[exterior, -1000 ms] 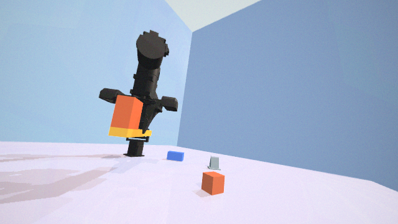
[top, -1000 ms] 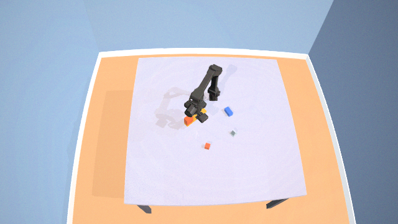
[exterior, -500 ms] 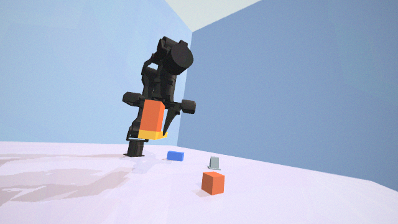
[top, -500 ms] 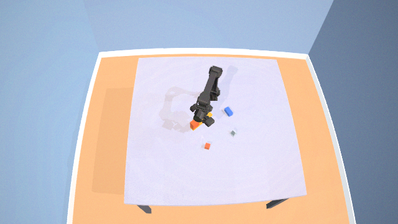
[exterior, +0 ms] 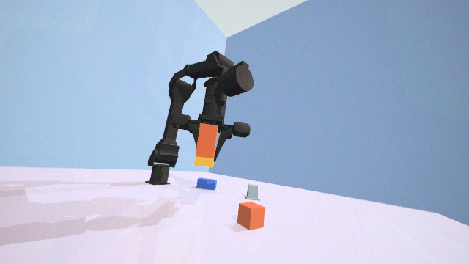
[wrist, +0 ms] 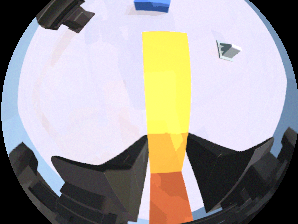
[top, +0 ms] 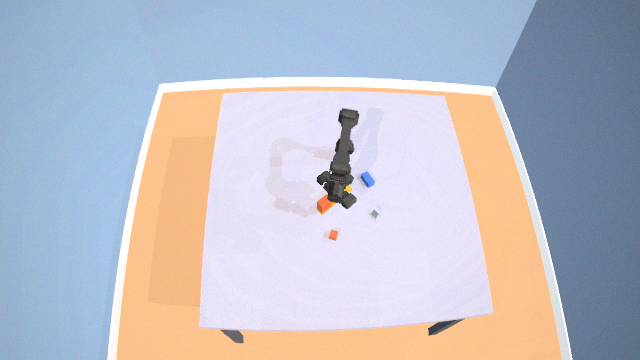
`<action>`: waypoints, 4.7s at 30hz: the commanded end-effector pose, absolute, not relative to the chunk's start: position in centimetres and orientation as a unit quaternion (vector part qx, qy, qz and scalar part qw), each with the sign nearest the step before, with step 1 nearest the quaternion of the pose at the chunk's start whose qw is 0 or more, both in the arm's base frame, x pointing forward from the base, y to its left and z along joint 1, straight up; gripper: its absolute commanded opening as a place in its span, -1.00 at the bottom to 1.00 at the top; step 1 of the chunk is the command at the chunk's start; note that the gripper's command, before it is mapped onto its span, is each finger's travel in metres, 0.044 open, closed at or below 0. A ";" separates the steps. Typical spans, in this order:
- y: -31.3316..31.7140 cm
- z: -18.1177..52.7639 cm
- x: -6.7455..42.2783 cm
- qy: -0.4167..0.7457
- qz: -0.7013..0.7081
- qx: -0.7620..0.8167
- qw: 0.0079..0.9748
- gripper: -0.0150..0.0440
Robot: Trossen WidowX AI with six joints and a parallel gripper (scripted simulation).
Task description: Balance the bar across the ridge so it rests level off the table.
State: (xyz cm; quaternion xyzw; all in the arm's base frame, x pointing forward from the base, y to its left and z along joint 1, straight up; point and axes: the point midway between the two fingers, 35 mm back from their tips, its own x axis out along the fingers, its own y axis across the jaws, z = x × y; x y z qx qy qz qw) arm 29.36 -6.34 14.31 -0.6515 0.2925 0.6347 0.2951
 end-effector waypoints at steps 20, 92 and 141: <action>2.0 14.6 31.6 0.288 0.635 -0.652 0.298 -0.49; 15.6 10.3 30.2 0.282 0.638 -0.651 0.299 -0.49; 15.6 10.1 30.2 0.282 0.638 -0.651 0.299 -0.49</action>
